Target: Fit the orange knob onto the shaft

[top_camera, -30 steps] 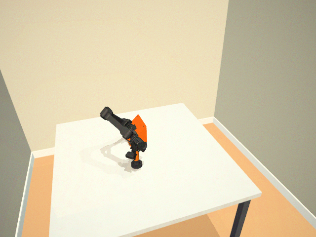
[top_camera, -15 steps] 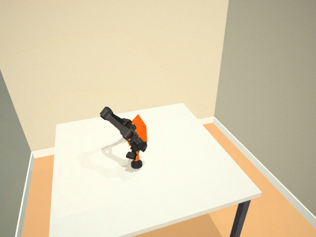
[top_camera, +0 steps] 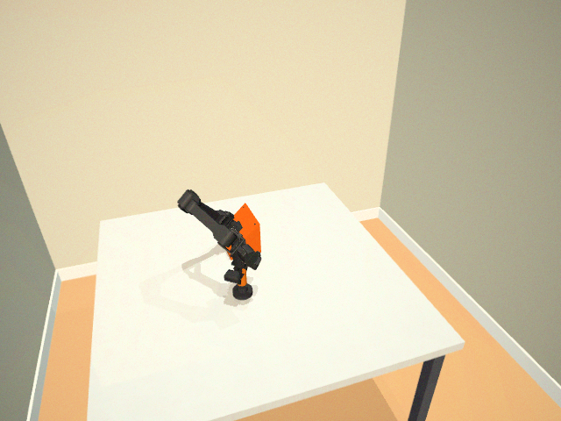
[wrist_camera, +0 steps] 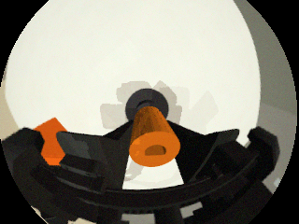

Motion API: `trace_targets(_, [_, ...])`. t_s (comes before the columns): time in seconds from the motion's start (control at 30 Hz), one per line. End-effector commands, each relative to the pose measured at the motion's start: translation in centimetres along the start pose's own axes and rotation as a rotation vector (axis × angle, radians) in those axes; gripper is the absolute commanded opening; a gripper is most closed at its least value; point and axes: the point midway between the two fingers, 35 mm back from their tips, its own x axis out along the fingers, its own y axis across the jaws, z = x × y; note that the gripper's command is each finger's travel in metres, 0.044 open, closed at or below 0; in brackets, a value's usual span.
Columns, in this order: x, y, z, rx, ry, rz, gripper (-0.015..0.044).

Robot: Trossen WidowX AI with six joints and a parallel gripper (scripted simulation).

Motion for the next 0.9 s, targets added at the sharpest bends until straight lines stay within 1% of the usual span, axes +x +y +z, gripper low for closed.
trace_targets(0.0, [0.02, -0.08, 0.01, 0.03, 0.001, -0.004, 0.0])
trace_targets(0.23, [0.04, -0.09, 0.03, 0.079, 0.001, -0.004, 0.0])
trace_targets(0.53, [0.06, -0.06, 0.1, 0.019, 0.001, -0.004, 0.0])
trace_targets(0.87, [0.88, 0.0, 0.09, -0.042, 0.001, -0.004, 0.0])
